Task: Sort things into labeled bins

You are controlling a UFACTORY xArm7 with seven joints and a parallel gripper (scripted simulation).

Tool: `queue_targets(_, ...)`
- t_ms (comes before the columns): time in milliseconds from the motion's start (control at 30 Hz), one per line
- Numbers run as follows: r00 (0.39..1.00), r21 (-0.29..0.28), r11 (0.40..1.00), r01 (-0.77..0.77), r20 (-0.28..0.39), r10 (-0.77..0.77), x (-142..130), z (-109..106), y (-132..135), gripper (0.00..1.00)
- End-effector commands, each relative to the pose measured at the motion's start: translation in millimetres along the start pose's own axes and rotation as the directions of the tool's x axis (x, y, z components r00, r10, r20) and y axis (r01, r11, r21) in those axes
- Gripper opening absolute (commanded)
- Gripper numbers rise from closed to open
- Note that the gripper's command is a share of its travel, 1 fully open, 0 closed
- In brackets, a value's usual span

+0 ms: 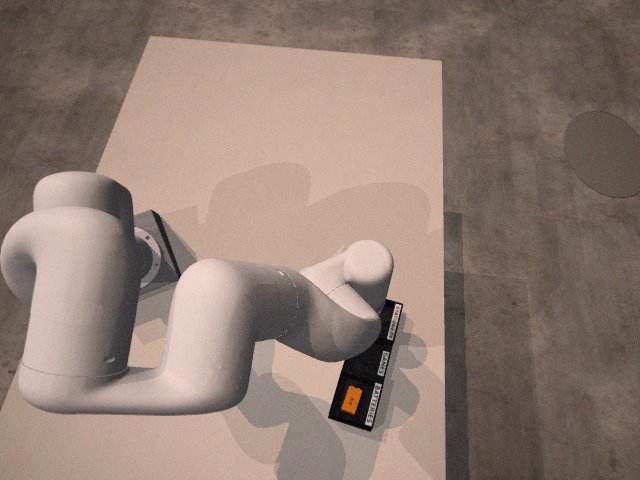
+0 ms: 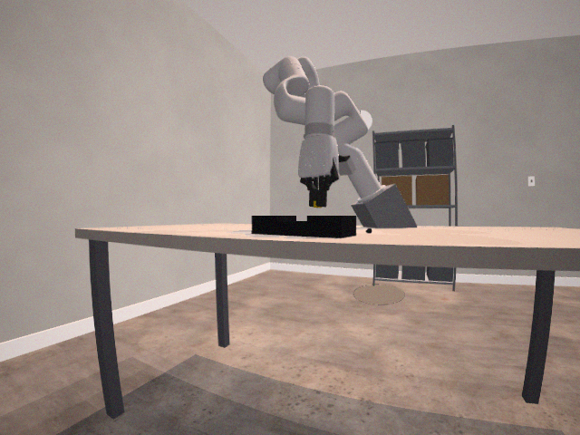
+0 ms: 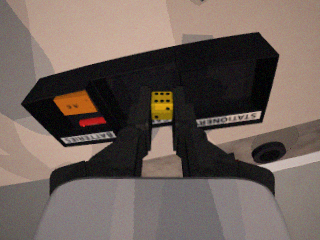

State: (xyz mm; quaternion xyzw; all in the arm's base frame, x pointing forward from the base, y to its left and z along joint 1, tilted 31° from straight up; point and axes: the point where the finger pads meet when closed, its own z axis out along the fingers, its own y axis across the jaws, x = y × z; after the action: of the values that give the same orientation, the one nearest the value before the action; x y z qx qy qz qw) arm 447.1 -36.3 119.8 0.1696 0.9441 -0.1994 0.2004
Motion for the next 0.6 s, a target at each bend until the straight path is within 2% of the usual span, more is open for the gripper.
queue_targets(0,0.988,-0.015,0.988,0.154,-0.018,-0.155,-29.5,0.3,-20.3,0.00)
queue_targets(167,0.976,-0.021,0.976,0.217,-0.026,-0.218,-36.3,0.6,-25.3,0.00)
queue_targets(567,0.976,-0.021,0.976,0.217,-0.026,-0.218,-33.1,0.5,-22.7,0.00)
